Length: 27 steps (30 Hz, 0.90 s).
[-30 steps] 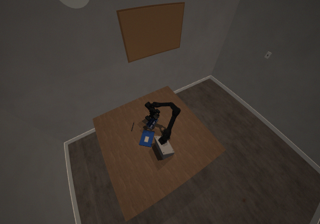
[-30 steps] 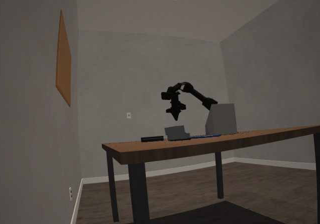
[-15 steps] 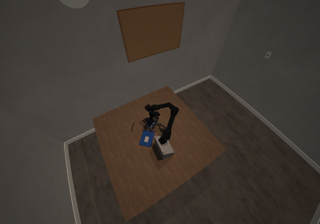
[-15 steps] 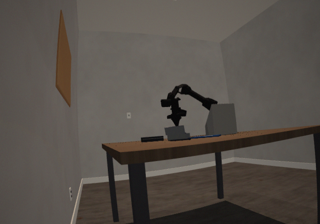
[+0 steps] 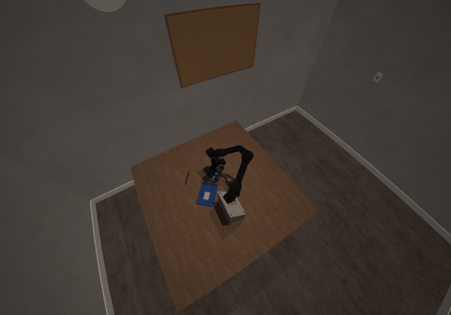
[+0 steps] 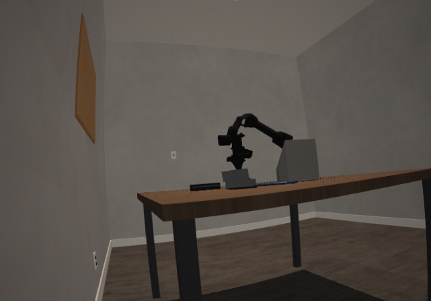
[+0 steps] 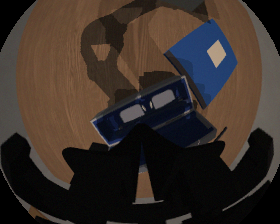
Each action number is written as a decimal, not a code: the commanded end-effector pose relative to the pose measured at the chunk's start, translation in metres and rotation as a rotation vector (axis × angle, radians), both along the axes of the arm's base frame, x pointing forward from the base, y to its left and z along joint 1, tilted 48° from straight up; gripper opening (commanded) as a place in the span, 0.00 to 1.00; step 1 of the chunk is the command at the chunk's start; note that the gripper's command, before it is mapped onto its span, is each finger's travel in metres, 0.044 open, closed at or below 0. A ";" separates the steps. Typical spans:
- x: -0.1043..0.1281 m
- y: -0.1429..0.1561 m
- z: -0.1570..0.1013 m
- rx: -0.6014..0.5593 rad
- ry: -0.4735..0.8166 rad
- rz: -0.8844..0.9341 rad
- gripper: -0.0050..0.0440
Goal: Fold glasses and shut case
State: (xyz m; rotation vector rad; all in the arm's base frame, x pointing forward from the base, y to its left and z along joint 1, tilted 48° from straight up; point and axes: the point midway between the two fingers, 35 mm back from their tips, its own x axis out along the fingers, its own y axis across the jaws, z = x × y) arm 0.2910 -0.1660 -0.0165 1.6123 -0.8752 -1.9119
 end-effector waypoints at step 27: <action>0.008 -0.014 0.011 0.002 -0.007 -0.004 0.10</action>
